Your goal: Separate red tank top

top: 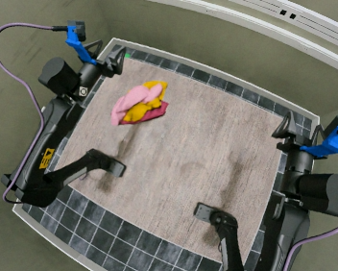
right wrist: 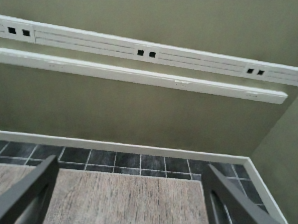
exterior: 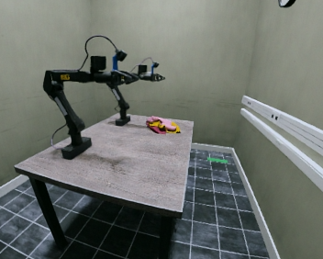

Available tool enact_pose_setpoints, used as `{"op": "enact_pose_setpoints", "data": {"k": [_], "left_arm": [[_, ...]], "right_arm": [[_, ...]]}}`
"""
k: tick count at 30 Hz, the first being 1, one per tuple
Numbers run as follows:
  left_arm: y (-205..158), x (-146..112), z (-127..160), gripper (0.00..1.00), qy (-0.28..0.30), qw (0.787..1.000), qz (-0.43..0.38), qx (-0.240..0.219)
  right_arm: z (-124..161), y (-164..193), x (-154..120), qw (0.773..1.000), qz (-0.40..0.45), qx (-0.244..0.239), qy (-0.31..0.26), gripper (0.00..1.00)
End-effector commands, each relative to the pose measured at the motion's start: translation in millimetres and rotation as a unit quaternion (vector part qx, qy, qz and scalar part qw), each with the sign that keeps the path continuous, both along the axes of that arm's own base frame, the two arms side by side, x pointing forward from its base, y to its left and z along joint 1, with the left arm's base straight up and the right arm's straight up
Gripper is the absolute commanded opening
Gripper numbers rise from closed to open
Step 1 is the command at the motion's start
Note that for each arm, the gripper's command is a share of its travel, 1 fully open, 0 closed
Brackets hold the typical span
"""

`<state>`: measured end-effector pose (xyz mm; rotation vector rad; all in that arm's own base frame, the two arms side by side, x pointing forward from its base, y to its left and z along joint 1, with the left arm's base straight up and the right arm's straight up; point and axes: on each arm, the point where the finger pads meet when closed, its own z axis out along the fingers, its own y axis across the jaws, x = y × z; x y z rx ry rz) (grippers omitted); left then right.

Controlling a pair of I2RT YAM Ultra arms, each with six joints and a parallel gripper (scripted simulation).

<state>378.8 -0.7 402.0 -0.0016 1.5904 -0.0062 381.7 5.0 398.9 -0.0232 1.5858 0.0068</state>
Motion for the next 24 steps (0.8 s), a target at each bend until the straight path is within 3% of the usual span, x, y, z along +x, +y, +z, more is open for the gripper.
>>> {"op": "enact_pose_setpoints", "data": {"k": [1,17,18,24], "left_arm": [[0,-2,8,1.00,-0.011,1.000,0.000,0.001],[0,-2,8,1.00,-0.011,1.000,0.000,0.001],[0,-4,12,1.00,-0.014,1.000,0.000,0.001],[0,-4,12,1.00,-0.014,1.000,0.000,0.001]], "right_arm": [[6,0,-2,1.000,0.001,0.001,-0.008,1.00],[6,0,-2,1.000,0.001,0.001,-0.008,1.00],[2,-11,4,1.000,-0.019,0.004,0.014,0.92],[-51,-44,-6,0.987,-0.063,0.010,0.150,0.92]]}}
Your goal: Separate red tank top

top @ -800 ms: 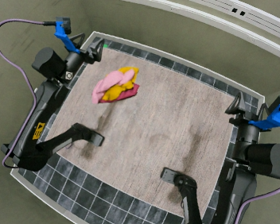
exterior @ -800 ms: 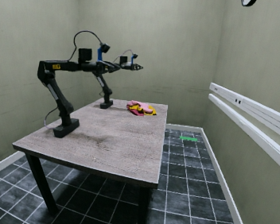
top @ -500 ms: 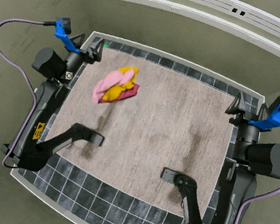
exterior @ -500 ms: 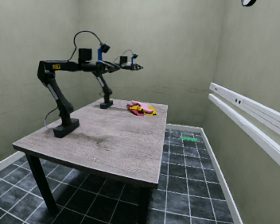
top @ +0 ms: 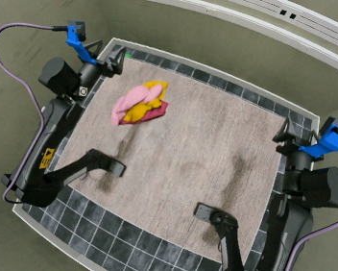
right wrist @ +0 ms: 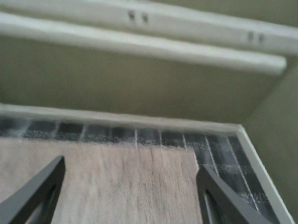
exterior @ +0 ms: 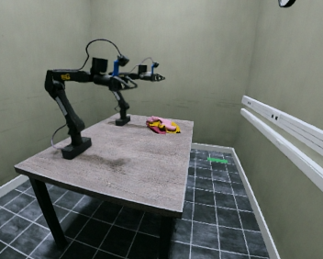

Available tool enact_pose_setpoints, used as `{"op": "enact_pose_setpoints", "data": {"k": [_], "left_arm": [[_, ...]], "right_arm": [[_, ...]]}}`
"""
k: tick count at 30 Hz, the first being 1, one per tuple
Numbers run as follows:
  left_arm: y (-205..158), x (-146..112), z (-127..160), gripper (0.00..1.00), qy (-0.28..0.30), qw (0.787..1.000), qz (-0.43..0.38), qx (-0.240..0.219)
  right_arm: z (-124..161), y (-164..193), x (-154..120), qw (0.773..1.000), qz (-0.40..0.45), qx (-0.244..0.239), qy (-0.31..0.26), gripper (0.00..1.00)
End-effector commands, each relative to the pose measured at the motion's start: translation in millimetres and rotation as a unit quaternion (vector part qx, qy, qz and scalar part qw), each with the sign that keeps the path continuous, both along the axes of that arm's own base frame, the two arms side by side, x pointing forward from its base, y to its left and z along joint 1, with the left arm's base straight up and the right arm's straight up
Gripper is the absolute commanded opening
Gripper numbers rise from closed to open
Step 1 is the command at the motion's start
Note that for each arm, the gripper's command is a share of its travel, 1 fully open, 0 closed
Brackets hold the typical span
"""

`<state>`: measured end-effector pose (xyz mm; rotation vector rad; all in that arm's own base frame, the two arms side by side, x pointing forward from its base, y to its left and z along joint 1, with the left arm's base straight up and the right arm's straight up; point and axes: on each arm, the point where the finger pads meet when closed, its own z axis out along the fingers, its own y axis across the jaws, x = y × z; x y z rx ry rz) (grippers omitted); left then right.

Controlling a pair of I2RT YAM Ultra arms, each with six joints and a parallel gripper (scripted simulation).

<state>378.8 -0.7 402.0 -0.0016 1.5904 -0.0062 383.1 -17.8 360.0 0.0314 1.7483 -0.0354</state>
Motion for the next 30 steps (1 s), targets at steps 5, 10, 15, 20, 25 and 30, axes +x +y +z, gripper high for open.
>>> {"op": "enact_pose_setpoints", "data": {"k": [5,10,15,20,25,30], "left_arm": [[0,-4,12,1.00,-0.014,1.000,0.000,0.001],[0,-4,12,1.00,-0.014,1.000,0.000,0.001],[0,-4,12,1.00,-0.014,1.000,0.000,0.001],[0,-4,12,1.00,-0.014,1.000,0.000,0.001],[0,-4,12,1.00,-0.014,1.000,0.000,0.001],[0,-4,12,1.00,-0.014,1.000,0.000,0.001]], "right_arm": [[-35,-44,-20,0.988,-0.060,0.018,0.140,0.92],[-63,-61,-39,0.971,-0.086,0.034,0.221,0.92],[-86,-86,-70,0.941,-0.133,0.057,0.305,0.92],[-107,-98,-111,0.898,-0.161,0.097,0.398,0.92],[-94,-107,-102,0.909,-0.170,0.093,0.369,0.92],[-78,-114,-102,0.921,-0.185,0.080,0.334,0.92]]}}
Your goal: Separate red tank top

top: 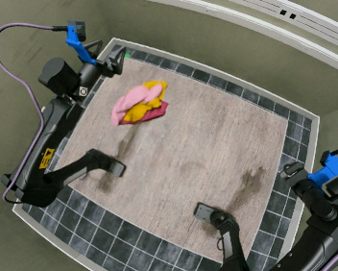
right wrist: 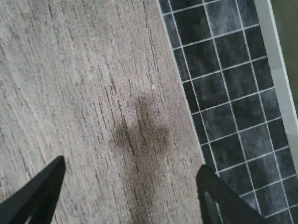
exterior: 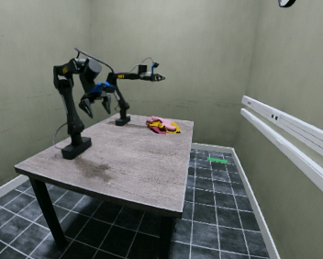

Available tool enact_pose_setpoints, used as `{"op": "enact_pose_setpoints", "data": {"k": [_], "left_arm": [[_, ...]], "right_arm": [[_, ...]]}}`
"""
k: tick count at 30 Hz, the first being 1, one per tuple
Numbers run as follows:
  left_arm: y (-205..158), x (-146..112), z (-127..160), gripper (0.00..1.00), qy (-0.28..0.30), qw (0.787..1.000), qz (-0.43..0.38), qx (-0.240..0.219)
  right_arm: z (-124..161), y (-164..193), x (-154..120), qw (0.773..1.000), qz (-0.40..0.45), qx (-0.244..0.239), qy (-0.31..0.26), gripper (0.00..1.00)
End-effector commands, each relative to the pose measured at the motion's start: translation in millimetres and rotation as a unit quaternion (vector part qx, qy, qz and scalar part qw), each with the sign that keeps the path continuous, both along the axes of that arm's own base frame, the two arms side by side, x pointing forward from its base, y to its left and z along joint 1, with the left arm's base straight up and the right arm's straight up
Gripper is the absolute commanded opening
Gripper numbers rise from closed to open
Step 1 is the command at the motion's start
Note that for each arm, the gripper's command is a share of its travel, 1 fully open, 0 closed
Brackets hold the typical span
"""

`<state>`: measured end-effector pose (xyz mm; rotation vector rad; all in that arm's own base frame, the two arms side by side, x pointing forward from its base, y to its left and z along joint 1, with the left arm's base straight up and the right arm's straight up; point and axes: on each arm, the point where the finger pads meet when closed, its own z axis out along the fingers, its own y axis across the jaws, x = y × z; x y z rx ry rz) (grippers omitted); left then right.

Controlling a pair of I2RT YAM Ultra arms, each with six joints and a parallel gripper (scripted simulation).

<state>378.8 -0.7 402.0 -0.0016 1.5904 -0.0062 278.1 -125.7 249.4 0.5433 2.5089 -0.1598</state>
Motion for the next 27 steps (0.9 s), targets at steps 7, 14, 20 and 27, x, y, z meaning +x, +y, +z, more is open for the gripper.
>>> {"op": "enact_pose_setpoints", "data": {"k": [7,14,20,27], "left_arm": [[8,8,-25,0.60,0.060,0.998,0.010,-0.012],[19,11,-72,0.60,0.152,0.988,0.025,-0.027],[32,6,-133,0.60,0.265,0.962,0.047,-0.045],[48,-17,-198,0.60,0.397,0.912,0.078,-0.073]], "right_arm": [[33,-3,5,0.998,0.003,-0.028,-0.049,0.92],[33,-3,5,0.998,0.003,-0.027,-0.048,0.92],[33,-3,5,0.998,0.003,-0.028,-0.049,0.92],[33,-3,5,0.998,0.003,-0.028,-0.049,0.92]]}}
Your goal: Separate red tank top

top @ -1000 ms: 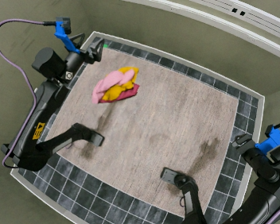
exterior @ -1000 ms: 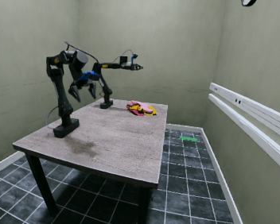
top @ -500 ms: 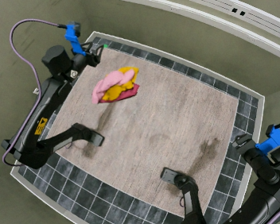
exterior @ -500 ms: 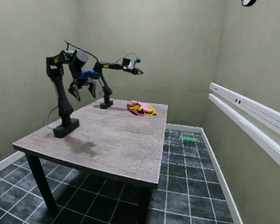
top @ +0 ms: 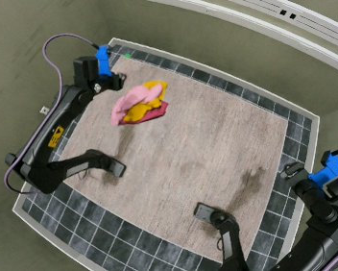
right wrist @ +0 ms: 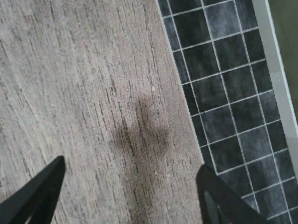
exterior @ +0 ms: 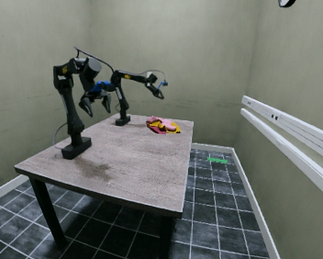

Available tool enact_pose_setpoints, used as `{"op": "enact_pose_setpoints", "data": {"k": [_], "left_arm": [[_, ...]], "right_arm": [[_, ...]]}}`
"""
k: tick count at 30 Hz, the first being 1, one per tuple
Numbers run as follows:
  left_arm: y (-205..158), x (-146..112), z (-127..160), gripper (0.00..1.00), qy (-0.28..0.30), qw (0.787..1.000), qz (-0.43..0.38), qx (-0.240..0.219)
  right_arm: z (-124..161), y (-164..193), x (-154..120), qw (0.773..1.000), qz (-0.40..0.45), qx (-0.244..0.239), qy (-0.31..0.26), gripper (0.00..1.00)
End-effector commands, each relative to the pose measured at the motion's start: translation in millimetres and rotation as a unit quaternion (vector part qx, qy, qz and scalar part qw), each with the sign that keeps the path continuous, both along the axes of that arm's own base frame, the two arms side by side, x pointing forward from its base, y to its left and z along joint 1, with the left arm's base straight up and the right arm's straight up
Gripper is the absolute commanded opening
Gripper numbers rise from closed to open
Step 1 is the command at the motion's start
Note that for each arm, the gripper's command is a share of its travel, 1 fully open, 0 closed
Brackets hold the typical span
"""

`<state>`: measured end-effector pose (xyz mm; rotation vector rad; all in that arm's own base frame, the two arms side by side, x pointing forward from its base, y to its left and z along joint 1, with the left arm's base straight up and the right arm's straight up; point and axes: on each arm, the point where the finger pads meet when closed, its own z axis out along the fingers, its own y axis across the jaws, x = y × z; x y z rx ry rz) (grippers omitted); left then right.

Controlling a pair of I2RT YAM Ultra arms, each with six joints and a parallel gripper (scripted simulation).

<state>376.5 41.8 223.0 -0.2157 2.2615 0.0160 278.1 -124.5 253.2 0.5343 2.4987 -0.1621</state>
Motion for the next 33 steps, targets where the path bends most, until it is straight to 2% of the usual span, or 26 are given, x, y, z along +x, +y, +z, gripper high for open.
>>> {"op": "enact_pose_setpoints", "data": {"k": [1,2,4,9,13,17,23,24,25,27,33], "left_arm": [[8,-19,-28,0.60,0.091,0.995,0.021,-0.025],[9,-24,-37,0.60,0.112,0.993,0.026,-0.030],[9,-24,-37,0.60,0.112,0.993,0.026,-0.030],[16,-56,-78,0.60,0.221,0.972,0.055,-0.054],[20,-89,-105,0.60,0.313,0.943,0.079,-0.076],[20,-129,-127,0.60,0.410,0.901,0.104,-0.099],[23,-131,-127,0.60,0.424,0.892,0.112,-0.107],[24,-125,-127,0.60,0.412,0.899,0.106,-0.103],[26,-118,-129,0.60,0.401,0.907,0.100,-0.086],[24,-130,-145,0.60,0.422,0.897,0.100,-0.087],[25,-128,-156,0.60,0.418,0.898,0.101,-0.087]], "right_arm": [[30,-4,5,0.999,0.001,-0.024,-0.043,0.92],[30,-4,5,0.999,0.001,-0.024,-0.043,0.92],[30,-4,5,0.999,0.001,-0.024,-0.043,0.92],[30,-4,5,0.999,0.001,-0.024,-0.043,0.92],[30,-4,5,0.999,0.001,-0.024,-0.043,0.92],[30,-4,5,0.999,0.001,-0.024,-0.043,0.92],[30,-4,5,0.999,0.001,-0.024,-0.043,0.92],[30,-4,5,0.999,0.001,-0.024,-0.043,0.92],[30,-4,5,0.999,0.001,-0.024,-0.043,0.92],[30,-4,5,0.999,0.001,-0.024,-0.043,0.92],[30,-4,5,0.999,0.001,-0.024,-0.043,0.92]]}}
